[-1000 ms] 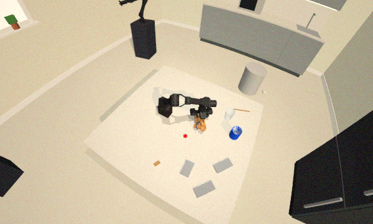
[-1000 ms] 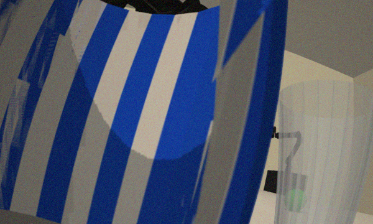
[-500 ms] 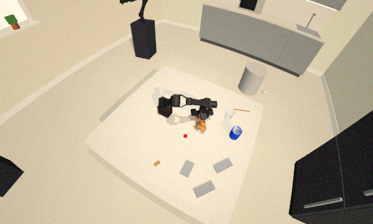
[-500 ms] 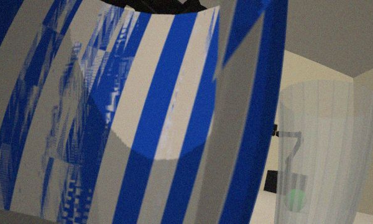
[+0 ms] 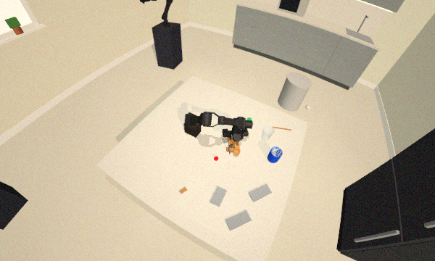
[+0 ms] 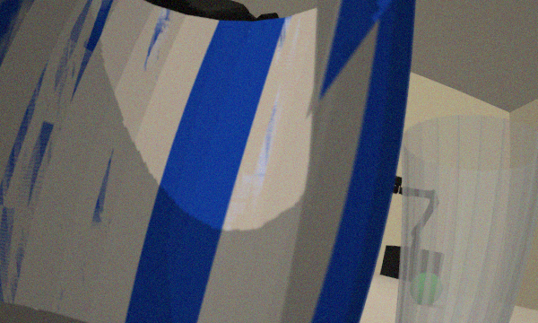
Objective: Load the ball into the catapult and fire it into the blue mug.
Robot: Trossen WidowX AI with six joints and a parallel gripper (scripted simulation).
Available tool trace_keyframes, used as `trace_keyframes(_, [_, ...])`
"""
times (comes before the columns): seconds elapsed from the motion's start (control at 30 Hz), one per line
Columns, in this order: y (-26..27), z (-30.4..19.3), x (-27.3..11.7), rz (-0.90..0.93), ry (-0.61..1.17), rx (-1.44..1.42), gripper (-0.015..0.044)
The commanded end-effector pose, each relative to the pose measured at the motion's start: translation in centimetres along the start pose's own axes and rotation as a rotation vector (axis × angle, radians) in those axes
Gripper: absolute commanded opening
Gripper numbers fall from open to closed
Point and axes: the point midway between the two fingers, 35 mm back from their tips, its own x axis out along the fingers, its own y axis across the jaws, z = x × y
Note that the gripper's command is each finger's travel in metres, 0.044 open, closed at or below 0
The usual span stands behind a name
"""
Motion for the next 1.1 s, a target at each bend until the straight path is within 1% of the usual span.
trace_keyframes(0.0, [0.1,0.0,0.3,0.008,-0.01,-0.006,0.0])
trace_keyframes(0.3, [0.0,0.0,0.7,0.0,0.0,0.0,0.0])
trace_keyframes(0.77, [0.0,0.0,0.7,0.0,0.0,0.0,0.0368])
trace_keyframes(0.83, [0.1,0.0,-0.4,0.001,0.001,0.0,0.042])
trace_keyframes(0.87, [0.3,0.0,-1.7,0.002,0.002,-0.001,0.044])
trace_keyframes(1.0, [0.1,-0.1,-8.3,0.001,0.004,-0.004,0.044])
trace_keyframes(1.07, [-0.1,-0.2,-9.4,0.001,0.004,-0.004,0.044])
